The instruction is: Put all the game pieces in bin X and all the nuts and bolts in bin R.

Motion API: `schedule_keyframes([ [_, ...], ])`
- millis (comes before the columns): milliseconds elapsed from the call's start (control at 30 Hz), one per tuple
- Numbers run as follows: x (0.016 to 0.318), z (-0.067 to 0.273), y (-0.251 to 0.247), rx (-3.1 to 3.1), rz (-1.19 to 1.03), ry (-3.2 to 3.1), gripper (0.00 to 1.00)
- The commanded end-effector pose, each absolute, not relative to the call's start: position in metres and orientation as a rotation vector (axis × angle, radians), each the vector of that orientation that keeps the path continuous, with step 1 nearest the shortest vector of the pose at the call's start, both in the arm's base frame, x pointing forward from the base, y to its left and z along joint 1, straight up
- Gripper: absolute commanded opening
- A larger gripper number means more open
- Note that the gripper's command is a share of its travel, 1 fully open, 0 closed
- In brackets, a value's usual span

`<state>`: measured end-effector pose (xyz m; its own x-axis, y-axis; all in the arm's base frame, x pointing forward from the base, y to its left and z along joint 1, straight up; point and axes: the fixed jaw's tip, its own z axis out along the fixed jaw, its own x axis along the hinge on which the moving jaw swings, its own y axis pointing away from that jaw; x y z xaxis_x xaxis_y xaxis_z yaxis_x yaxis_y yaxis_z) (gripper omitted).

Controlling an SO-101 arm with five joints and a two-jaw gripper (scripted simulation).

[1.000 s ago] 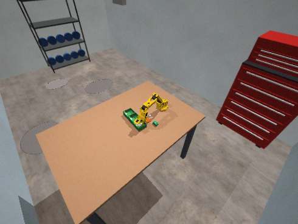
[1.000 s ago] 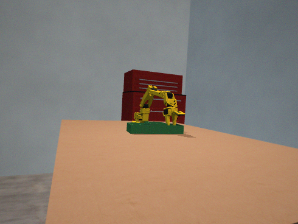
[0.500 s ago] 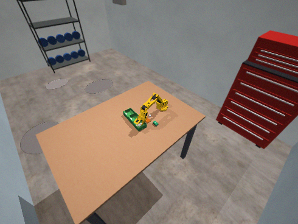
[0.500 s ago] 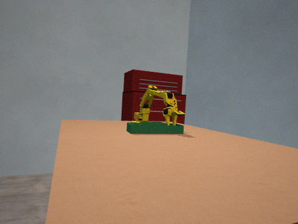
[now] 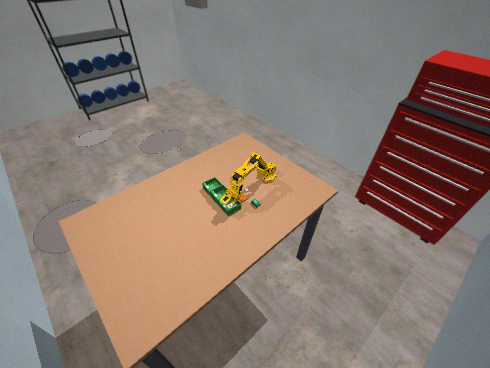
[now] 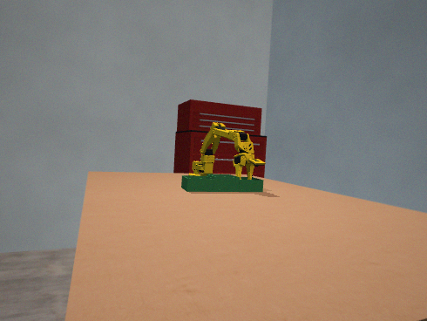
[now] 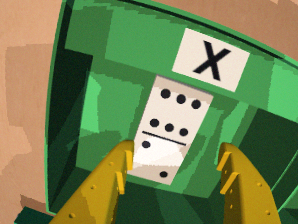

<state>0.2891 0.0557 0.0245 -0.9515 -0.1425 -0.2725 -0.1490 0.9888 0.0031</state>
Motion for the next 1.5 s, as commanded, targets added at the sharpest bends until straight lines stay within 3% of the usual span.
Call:
schedule_keyframes([
  [0, 0.295, 0.039, 0.06, -0.232, 0.045, 2.79, 0.23],
  [800, 0.283, 0.084, 0.058, -0.232, 0.045, 2.79, 0.23],
  [1467, 0.282, 0.087, 0.058, -0.232, 0.045, 2.79, 0.23],
])
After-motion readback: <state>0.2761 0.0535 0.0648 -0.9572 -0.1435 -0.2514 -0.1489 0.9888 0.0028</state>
